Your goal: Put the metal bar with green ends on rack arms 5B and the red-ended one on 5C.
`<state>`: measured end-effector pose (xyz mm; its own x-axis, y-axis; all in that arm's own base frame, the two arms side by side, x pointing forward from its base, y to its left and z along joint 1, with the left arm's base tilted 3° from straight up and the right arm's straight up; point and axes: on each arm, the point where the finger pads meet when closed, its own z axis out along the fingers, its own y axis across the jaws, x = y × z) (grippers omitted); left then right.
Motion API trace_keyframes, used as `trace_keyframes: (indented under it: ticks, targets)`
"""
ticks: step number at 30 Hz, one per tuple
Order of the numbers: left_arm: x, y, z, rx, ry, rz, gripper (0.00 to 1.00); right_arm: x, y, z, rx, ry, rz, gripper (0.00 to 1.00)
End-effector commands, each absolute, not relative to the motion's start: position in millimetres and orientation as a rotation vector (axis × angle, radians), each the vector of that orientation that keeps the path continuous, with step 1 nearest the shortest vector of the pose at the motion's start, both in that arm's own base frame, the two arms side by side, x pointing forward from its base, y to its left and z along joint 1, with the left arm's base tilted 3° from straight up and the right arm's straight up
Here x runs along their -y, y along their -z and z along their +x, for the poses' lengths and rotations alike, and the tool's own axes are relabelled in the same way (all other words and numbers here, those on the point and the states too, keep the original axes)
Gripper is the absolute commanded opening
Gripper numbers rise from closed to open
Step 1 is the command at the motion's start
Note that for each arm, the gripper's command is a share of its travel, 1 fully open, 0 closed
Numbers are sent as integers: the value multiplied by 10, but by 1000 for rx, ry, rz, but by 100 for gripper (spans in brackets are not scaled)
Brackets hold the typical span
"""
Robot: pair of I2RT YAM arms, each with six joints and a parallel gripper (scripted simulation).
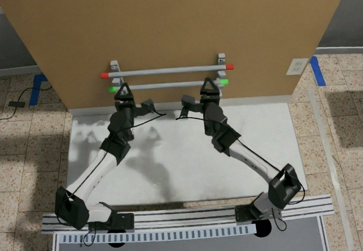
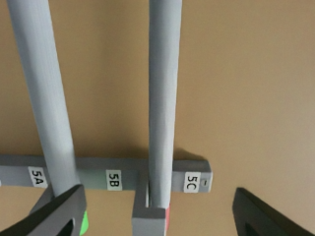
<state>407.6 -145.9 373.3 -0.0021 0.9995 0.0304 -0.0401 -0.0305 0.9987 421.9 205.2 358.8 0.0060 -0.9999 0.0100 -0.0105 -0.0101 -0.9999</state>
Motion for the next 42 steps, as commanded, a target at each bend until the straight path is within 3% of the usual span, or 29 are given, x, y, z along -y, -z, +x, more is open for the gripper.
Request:
trace_keyframes:
  ticks: [1,42]
  targets:
    - [1473,-3729,4009,-1160,-1249,1212,77,-2046,-3624,4146,-1202,1205,-1221,77]
    - [1473,-3727,3947,-1160,-1249,1212,99,-2046,-3624,4085,-1202,1205,-1221,99]
